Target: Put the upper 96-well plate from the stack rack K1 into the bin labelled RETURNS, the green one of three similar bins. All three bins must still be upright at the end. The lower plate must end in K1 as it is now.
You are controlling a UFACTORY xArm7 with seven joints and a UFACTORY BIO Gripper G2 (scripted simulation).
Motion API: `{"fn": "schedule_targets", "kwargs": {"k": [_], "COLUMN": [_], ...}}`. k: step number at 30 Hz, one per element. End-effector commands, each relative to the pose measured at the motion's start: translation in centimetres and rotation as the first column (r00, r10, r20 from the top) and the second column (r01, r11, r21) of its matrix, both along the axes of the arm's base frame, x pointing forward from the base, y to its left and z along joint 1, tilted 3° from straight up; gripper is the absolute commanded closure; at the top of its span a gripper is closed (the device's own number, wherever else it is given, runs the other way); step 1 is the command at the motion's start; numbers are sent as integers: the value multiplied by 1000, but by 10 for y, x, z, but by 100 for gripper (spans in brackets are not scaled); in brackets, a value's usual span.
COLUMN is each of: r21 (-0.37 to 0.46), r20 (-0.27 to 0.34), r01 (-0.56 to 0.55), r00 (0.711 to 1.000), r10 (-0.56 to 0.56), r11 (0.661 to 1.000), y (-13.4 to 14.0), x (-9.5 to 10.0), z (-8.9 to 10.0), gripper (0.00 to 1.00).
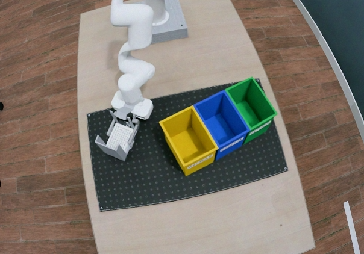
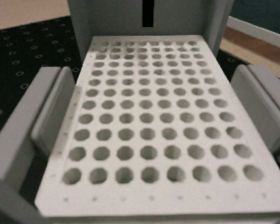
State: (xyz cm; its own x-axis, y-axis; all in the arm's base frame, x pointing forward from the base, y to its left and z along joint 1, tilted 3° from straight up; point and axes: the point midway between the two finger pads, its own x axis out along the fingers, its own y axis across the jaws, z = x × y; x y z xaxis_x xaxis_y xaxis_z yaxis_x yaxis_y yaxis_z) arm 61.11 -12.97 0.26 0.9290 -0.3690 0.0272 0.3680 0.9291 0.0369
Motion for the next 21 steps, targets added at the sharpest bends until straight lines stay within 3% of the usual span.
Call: {"fn": "schedule_targets", "kwargs": {"k": [1,21], "r21": [0,0], "r20": [2,2], "r01": [0,0], "r00": [1000,1000], "r10": [0,0], "r11": [1000,1000], "y": [0,0], "x": [1,0], "z": [1,9], "gripper": [100,100]}}
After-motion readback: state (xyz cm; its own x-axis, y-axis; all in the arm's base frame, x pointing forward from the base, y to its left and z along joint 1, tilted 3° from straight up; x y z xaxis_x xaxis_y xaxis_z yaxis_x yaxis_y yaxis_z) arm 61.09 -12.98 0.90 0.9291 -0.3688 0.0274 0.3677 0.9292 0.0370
